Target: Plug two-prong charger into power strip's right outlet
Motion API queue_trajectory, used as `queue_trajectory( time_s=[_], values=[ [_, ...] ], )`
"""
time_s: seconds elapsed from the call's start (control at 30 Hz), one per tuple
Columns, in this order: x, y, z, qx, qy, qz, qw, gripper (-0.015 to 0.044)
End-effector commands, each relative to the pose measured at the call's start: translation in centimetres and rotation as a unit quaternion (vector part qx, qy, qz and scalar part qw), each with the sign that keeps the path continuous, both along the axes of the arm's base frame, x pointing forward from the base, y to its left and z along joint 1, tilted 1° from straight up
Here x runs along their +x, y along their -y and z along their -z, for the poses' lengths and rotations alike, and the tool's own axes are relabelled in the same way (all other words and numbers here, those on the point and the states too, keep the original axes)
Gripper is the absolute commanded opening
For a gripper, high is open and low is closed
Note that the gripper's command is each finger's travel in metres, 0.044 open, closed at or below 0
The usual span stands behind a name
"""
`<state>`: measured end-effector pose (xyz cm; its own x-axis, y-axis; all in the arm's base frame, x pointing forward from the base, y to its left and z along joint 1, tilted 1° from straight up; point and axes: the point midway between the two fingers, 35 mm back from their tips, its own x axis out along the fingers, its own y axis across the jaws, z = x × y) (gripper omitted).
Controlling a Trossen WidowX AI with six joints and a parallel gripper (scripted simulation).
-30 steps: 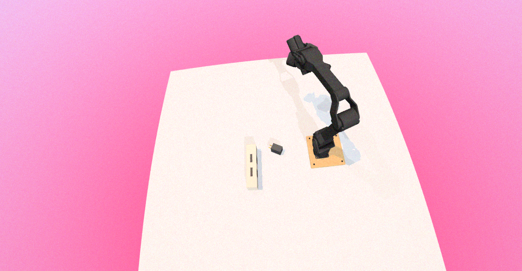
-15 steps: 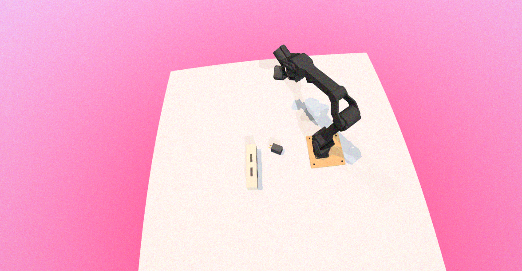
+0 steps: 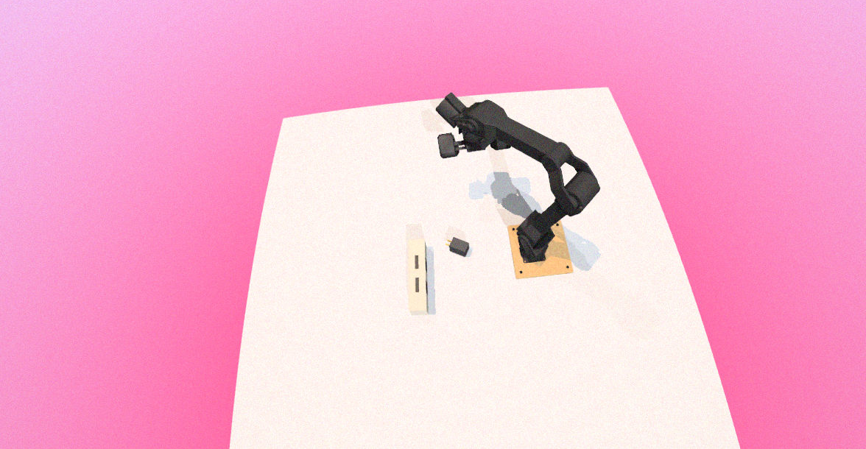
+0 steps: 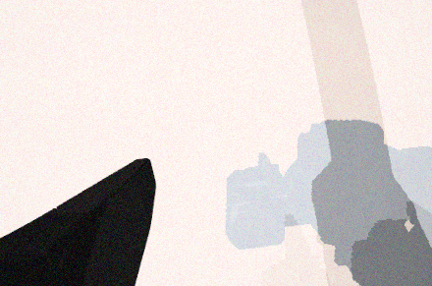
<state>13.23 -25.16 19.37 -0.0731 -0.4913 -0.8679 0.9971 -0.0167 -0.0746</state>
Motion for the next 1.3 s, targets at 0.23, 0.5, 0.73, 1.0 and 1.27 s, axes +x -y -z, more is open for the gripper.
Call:
queue_trajectory(
  time_s=[0.23, 0.5, 0.73, 1.0, 1.27],
  values=[
    [3.1, -3.5, 2.2, 0.052, -0.012, -0.099, 0.994, 0.044],
    [4.9, -6.3, 3.6, 0.089, -0.022, -0.169, 0.981, 0.044],
    [6.1, -9.0, 4.8, 0.12, -0.034, -0.228, 0.965, 0.044],
    [7.0, -12.1, 6.1, 0.156, -0.049, -0.295, 0.941, 0.044],
    [7.6, -15.3, 7.4, 0.191, -0.066, -0.359, 0.911, 0.044]
  ],
)
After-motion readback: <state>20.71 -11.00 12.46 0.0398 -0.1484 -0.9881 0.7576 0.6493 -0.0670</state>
